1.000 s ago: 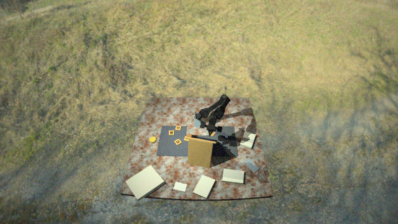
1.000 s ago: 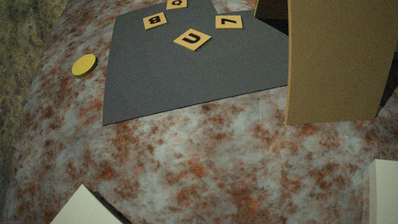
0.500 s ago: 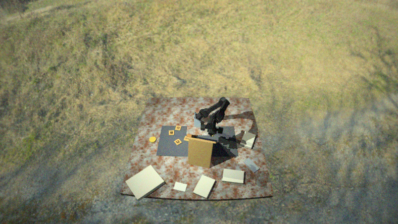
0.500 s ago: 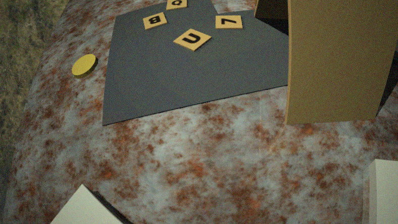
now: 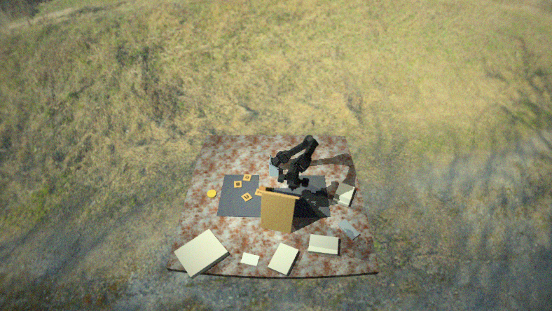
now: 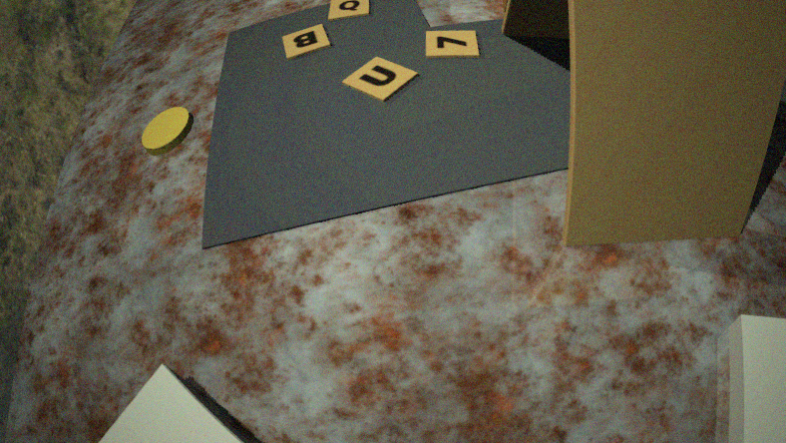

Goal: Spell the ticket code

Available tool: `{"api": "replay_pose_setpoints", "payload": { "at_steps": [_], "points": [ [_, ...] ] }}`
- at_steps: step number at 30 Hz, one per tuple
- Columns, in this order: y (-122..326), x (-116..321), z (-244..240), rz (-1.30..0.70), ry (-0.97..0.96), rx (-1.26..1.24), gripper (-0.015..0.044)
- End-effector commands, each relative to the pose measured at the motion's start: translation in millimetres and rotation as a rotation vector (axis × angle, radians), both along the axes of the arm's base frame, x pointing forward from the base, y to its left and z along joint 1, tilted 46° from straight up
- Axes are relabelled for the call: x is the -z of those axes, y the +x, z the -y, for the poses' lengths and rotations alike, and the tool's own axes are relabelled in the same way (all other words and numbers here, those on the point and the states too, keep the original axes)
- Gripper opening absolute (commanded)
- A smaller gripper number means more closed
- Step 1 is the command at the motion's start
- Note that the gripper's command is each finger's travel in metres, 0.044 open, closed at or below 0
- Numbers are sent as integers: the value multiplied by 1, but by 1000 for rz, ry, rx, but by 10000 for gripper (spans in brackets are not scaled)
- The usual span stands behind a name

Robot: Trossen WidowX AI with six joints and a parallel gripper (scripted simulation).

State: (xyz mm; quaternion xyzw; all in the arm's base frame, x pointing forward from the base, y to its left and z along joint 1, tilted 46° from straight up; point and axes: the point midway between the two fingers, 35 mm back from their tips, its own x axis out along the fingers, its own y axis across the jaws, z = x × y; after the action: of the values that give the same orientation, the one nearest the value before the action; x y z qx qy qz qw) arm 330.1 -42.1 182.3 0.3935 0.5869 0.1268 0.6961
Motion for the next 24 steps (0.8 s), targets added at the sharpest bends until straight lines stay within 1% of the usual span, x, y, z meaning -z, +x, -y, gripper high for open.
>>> {"api": "replay_pose_setpoints", "payload": {
  "at_steps": [1,24],
  "points": [
    [2,1,-1,0,3,1,0],
    [12,6,-5,1,3,1,0]
  ]
}}
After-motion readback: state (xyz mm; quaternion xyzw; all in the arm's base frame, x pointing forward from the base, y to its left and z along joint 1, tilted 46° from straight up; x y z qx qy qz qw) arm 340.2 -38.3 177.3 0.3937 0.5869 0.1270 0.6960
